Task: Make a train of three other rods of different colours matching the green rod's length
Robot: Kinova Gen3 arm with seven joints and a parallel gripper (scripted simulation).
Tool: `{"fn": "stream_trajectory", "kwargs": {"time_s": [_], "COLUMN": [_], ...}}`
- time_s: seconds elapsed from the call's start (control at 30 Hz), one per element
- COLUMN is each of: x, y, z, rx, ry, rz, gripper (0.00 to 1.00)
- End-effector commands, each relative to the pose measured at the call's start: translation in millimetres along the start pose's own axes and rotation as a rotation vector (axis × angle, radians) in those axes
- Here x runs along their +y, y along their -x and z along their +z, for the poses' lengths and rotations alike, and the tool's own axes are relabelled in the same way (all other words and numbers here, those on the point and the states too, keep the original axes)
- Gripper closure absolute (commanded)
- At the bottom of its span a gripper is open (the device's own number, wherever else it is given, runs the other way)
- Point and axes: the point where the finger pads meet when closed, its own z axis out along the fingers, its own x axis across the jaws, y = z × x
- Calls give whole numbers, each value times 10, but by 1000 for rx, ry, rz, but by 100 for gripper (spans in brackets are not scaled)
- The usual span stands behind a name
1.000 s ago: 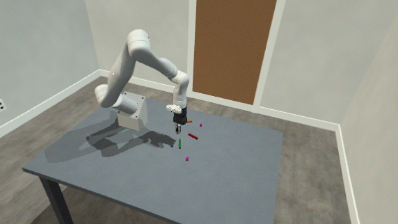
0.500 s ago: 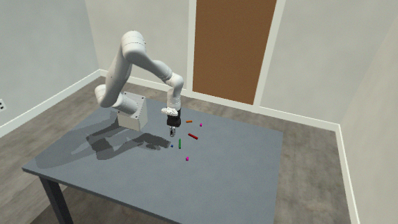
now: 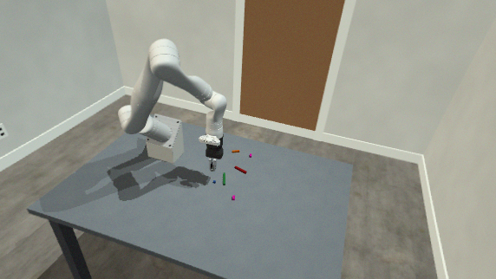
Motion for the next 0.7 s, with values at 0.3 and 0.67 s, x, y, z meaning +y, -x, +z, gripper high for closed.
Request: {"fn": "stream_trajectory", "kwargs": {"time_s": [0.3,0.67], "x": [0,0], "y": [3,3], "z": [-6,25], "rx": [-1,-3], "ry": [1,2], "rz": [0,0], "gripper": [76,76]}}
